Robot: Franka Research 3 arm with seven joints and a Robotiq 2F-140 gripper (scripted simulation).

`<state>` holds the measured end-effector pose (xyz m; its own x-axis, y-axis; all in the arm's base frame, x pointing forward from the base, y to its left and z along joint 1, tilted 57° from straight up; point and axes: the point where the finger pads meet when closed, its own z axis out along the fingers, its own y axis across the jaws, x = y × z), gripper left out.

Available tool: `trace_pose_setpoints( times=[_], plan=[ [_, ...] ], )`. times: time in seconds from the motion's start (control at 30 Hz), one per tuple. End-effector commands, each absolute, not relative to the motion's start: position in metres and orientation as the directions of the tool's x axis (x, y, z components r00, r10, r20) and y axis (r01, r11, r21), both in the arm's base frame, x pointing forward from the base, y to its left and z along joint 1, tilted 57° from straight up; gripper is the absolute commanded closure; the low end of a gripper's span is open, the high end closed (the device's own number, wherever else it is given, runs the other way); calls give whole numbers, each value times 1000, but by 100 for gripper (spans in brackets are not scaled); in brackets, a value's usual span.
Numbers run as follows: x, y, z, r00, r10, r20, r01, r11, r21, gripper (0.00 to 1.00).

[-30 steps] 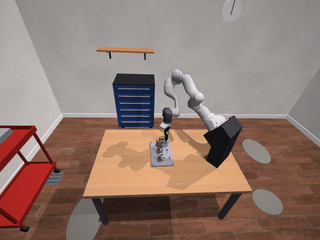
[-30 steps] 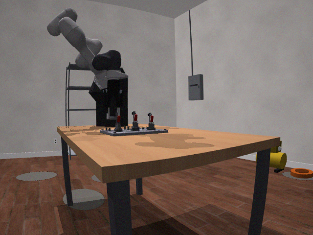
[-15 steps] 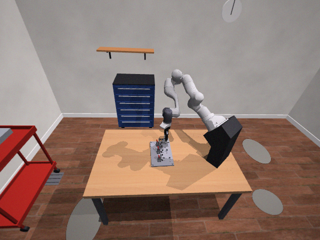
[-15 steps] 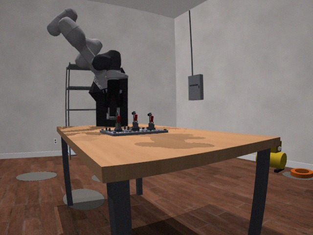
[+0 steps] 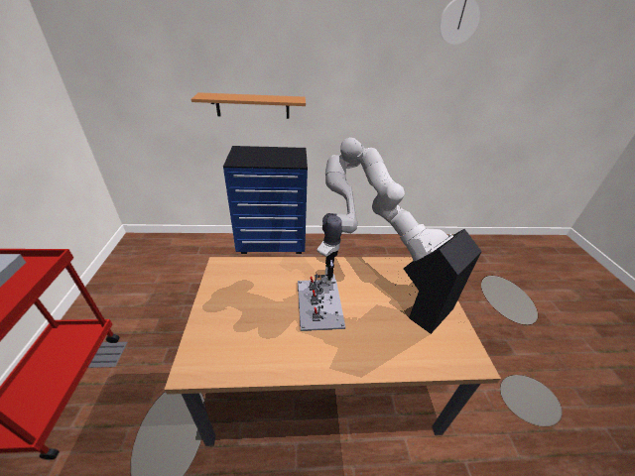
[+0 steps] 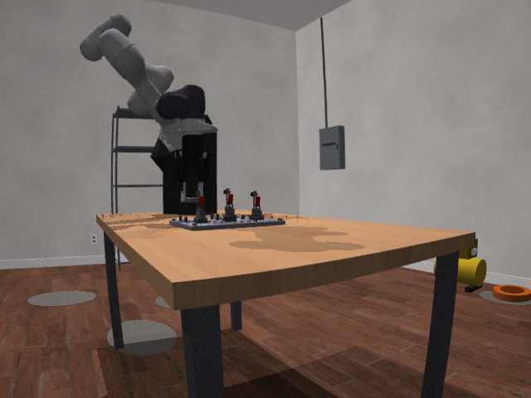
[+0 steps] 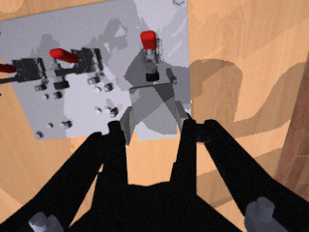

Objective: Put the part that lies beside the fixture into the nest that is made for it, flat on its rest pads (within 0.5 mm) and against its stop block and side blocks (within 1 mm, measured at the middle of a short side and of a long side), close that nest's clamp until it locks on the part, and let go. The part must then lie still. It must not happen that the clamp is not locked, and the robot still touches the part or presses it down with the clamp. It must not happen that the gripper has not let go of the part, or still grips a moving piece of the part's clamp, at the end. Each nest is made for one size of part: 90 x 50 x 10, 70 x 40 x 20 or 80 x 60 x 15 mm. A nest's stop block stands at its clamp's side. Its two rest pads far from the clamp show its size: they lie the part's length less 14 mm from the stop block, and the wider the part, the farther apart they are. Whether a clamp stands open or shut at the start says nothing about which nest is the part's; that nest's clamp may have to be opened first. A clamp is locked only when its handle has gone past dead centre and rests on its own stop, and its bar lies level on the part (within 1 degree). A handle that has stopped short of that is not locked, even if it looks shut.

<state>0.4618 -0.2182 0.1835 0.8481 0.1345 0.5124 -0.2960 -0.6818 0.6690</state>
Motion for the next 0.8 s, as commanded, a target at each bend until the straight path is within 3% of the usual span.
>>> trace_pose_setpoints(
  times=[0.0,0.77],
  plan=[
    [462,-217,183,845,129,518,-301,-687,662,100],
    [462,-217,183,842,123,525,-309,-688,657,100]
  ],
)
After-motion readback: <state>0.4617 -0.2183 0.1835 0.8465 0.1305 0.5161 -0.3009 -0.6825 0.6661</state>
